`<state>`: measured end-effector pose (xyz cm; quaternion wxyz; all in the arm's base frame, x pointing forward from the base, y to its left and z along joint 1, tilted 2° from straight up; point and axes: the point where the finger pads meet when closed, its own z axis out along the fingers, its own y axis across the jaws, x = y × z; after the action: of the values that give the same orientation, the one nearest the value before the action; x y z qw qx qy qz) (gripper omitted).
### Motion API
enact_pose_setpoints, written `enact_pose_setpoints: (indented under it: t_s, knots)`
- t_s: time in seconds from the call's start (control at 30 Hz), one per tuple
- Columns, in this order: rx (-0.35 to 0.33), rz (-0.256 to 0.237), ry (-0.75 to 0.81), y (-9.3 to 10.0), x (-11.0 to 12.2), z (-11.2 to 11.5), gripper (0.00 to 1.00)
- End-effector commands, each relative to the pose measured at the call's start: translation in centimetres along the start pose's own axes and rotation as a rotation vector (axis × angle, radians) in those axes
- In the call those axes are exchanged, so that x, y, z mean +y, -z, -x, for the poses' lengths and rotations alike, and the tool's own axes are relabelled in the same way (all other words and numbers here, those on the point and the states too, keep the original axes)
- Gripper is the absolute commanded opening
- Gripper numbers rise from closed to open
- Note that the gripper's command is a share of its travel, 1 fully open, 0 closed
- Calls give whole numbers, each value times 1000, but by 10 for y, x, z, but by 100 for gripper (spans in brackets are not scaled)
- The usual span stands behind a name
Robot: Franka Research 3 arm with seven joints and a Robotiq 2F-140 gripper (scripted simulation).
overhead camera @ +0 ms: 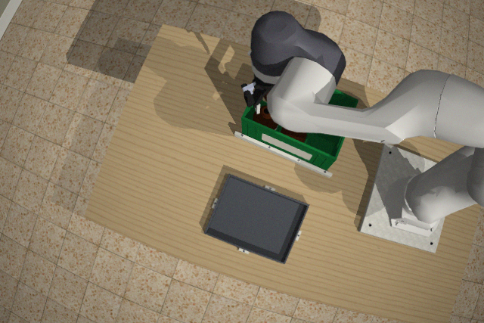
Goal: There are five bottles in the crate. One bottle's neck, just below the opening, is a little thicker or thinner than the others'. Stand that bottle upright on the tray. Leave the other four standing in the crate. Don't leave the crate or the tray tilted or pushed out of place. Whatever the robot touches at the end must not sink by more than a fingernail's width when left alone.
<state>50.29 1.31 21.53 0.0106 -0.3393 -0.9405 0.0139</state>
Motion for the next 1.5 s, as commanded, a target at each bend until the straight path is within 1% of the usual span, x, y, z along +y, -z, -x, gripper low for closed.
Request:
enact_pose_setpoints:
  t_s: [0.0, 0.67, 1.03, 1.47]
  knots:
    - [-3, 2, -5, -6, 1, 1, 44]
    - [-3, 2, -5, -28, 1, 1, 44]
    - [-3, 2, -5, -33, 1, 1, 44]
    - [-3, 2, -5, -33, 1, 1, 44]
